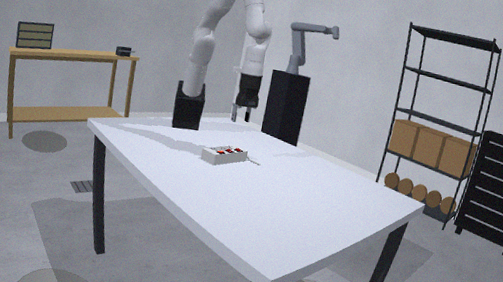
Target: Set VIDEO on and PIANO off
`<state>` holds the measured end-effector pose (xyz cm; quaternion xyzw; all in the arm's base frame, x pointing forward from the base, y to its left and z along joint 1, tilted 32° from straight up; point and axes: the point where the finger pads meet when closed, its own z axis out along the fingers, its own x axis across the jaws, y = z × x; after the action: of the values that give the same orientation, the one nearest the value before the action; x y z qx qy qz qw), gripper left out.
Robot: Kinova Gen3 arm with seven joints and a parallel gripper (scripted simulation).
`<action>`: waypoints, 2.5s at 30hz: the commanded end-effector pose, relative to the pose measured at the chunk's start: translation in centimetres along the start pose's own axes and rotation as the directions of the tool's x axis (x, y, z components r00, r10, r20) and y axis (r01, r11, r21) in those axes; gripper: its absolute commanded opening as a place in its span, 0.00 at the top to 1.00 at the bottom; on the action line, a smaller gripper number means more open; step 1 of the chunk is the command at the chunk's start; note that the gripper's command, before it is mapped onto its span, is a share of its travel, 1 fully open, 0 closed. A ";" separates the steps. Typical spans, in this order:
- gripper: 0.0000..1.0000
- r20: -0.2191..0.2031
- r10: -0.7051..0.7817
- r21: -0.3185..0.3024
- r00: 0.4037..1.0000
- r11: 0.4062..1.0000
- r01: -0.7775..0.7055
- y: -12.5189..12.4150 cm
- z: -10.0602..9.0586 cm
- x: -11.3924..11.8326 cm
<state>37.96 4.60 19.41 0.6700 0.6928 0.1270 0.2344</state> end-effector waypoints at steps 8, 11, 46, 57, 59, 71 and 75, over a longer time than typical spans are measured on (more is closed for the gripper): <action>0.00 -0.004 0.389 0.023 0.921 0.921 -0.389 -0.2 1.9 -1.0; 0.00 -0.004 0.574 0.024 0.819 0.819 -0.574 0.0 2.9 -1.6; 1.00 0.001 0.970 -0.027 0.242 0.242 -0.970 1.6 5.8 -6.4; 1.00 0.001 0.970 -0.027 0.242 0.242 -0.970 1.6 5.8 -6.4; 1.00 0.001 0.970 -0.027 0.242 0.242 -0.970 1.6 5.8 -6.4; 1.00 0.001 0.970 -0.027 0.242 0.242 -0.970 1.6 5.8 -6.4; 1.00 0.001 0.970 -0.027 0.242 0.242 -0.970 1.6 5.9 -6.4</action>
<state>42.16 -2.37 16.13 0.9531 0.1307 0.2452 0.1196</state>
